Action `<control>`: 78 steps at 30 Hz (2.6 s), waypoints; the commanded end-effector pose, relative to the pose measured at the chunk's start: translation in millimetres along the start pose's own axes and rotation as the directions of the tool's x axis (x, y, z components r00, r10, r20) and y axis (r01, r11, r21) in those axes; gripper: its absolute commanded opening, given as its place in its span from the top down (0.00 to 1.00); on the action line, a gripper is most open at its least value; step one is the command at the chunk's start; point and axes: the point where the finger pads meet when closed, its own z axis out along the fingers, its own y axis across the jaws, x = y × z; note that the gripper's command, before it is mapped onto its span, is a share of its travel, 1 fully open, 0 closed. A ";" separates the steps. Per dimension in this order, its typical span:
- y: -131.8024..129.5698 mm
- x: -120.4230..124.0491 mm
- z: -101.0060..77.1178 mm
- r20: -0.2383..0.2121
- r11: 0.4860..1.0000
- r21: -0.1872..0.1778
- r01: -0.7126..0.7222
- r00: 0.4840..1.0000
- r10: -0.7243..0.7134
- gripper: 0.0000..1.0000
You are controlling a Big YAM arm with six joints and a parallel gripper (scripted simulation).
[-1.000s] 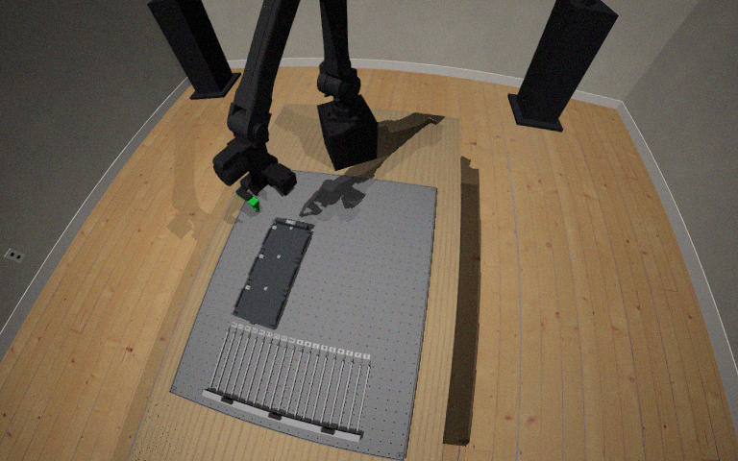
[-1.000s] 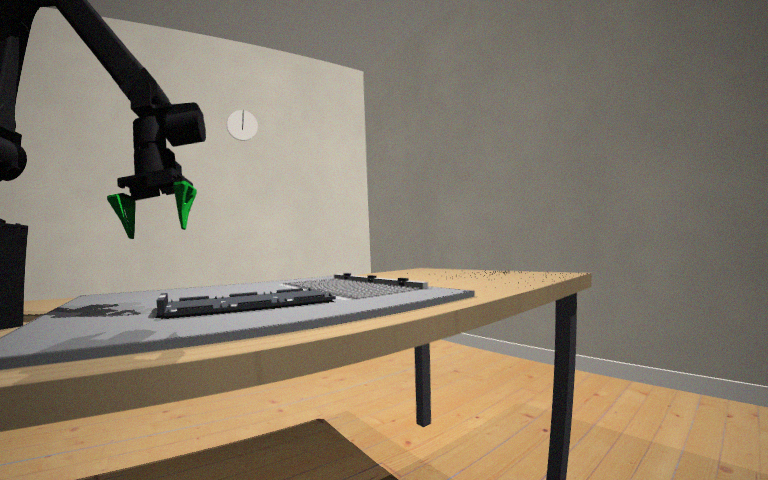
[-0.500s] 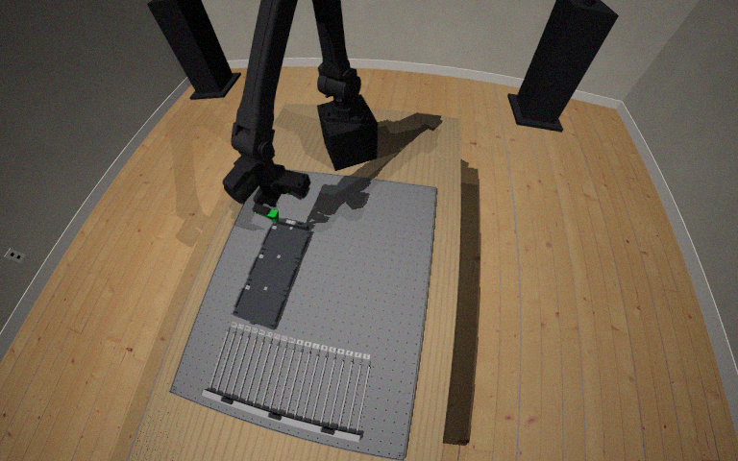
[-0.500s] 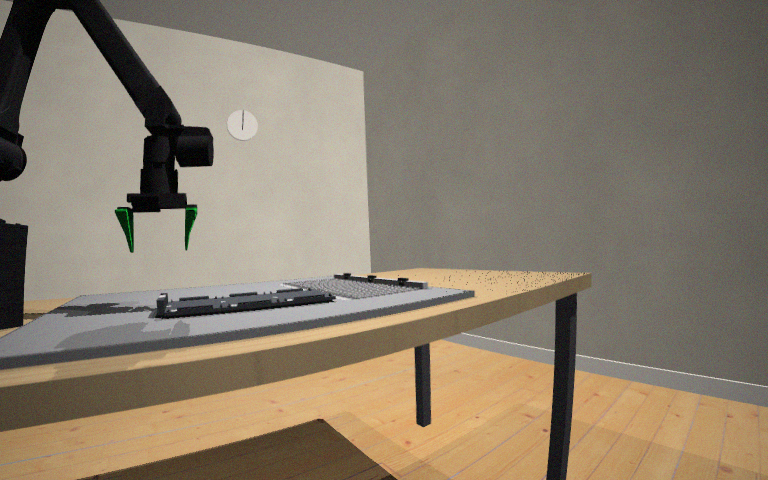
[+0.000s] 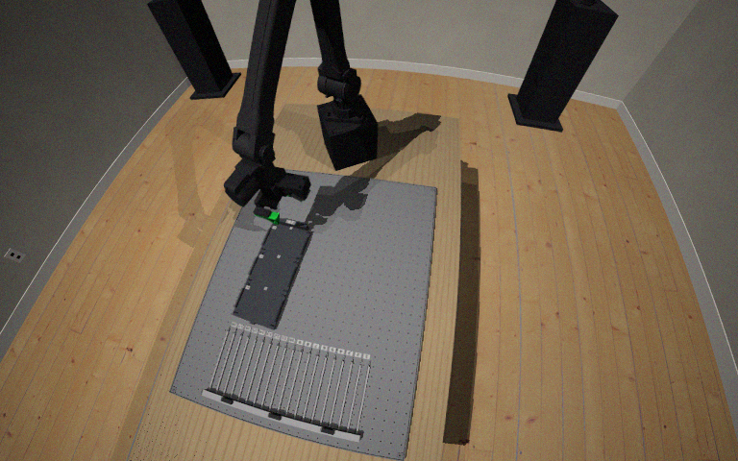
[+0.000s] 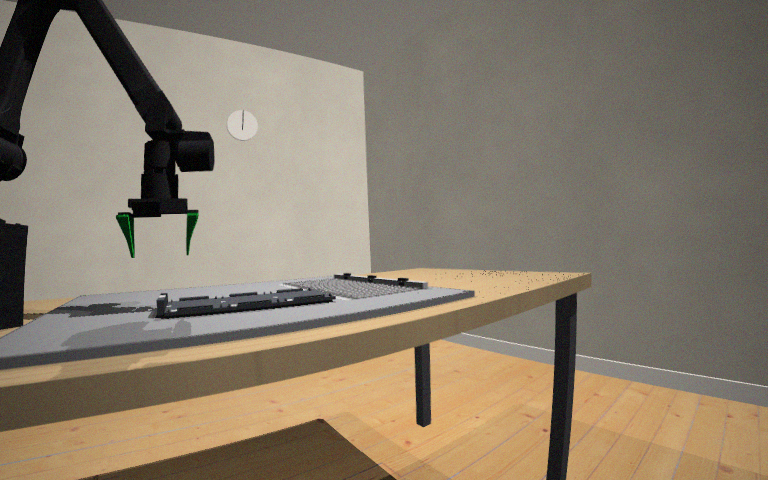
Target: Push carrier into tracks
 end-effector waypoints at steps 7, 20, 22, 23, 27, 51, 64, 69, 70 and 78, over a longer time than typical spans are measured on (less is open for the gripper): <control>-0.7 -4.7 21.1 0.005 1.000 -0.001 0.006 1.000 -0.006 0.00; -0.1 -4.8 39.5 0.005 1.000 -0.001 0.003 1.000 -0.003 0.00; 0.0 -5.1 42.9 0.005 1.000 -0.001 0.004 1.000 -0.004 0.00; 0.0 -5.1 44.6 0.005 1.000 -0.001 0.004 1.000 -0.004 0.00; 0.1 -5.2 48.0 0.005 1.000 -0.002 0.004 1.000 -0.004 0.00; -4.3 -4.1 83.5 0.003 1.000 0.007 0.005 1.000 -0.005 0.00; -8.7 1.0 82.6 -0.001 1.000 0.018 0.003 1.000 -0.003 0.00; -8.7 1.0 82.6 -0.001 1.000 0.018 0.003 1.000 -0.003 0.00; -8.7 1.0 82.6 -0.001 1.000 0.018 0.003 1.000 -0.003 1.00; -8.7 1.0 82.6 -0.001 1.000 0.018 0.003 1.000 -0.003 1.00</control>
